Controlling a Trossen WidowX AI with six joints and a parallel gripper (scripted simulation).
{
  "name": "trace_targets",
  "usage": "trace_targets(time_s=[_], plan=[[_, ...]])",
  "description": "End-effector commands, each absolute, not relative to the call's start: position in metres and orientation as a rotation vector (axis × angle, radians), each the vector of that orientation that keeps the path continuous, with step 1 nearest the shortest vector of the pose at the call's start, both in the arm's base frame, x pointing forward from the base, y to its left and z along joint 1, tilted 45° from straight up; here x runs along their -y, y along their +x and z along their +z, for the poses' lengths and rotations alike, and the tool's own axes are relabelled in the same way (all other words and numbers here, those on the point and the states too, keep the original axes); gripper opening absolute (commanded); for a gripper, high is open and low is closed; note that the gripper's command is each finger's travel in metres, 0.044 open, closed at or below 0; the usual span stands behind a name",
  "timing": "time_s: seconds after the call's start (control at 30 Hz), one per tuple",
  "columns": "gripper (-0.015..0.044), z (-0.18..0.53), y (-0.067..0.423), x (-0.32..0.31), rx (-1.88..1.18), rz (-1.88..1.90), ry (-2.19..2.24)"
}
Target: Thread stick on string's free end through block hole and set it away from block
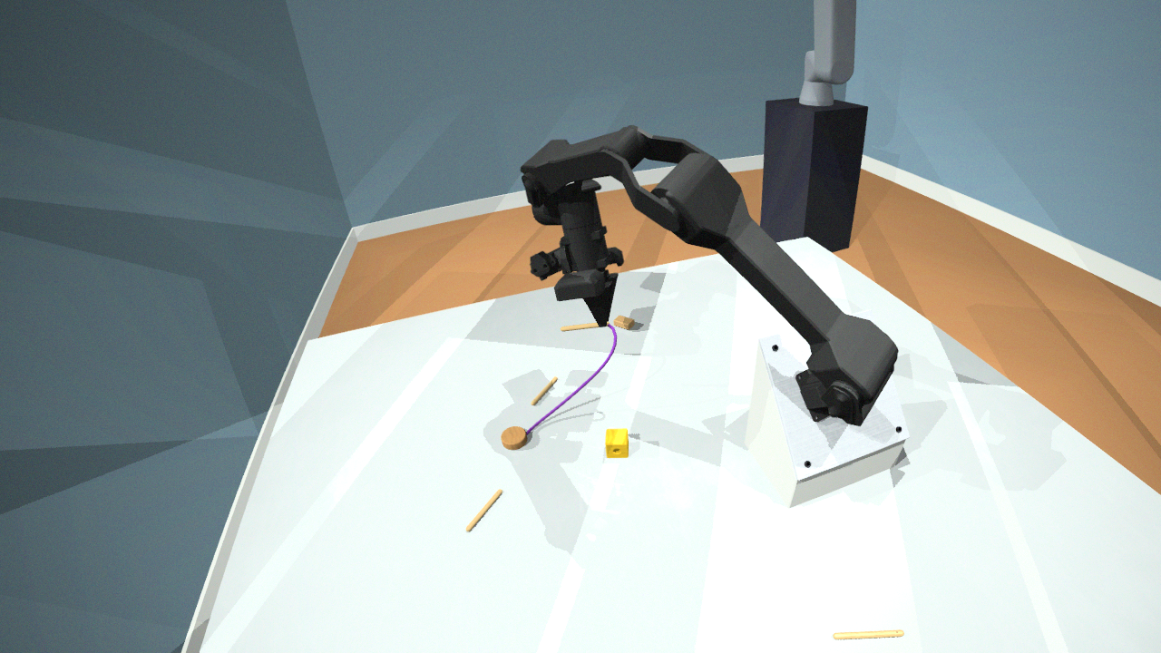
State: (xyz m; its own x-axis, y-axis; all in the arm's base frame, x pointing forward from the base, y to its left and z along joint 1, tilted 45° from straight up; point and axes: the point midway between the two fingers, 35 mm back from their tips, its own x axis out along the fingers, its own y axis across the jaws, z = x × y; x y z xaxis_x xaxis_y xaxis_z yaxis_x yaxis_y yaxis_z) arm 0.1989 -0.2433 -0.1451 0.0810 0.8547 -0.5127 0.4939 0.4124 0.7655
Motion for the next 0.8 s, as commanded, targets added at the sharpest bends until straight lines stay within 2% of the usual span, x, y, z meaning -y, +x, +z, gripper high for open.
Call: trace_targets(time_s=[0.0, 0.77], plan=[[0.0000, -0.1447, 0.1995, 0.2451, -1.511, 0.496, 1.137], [0.0000, -0.1461, 0.1997, 0.2467, -1.118, 0.978, 0.507]])
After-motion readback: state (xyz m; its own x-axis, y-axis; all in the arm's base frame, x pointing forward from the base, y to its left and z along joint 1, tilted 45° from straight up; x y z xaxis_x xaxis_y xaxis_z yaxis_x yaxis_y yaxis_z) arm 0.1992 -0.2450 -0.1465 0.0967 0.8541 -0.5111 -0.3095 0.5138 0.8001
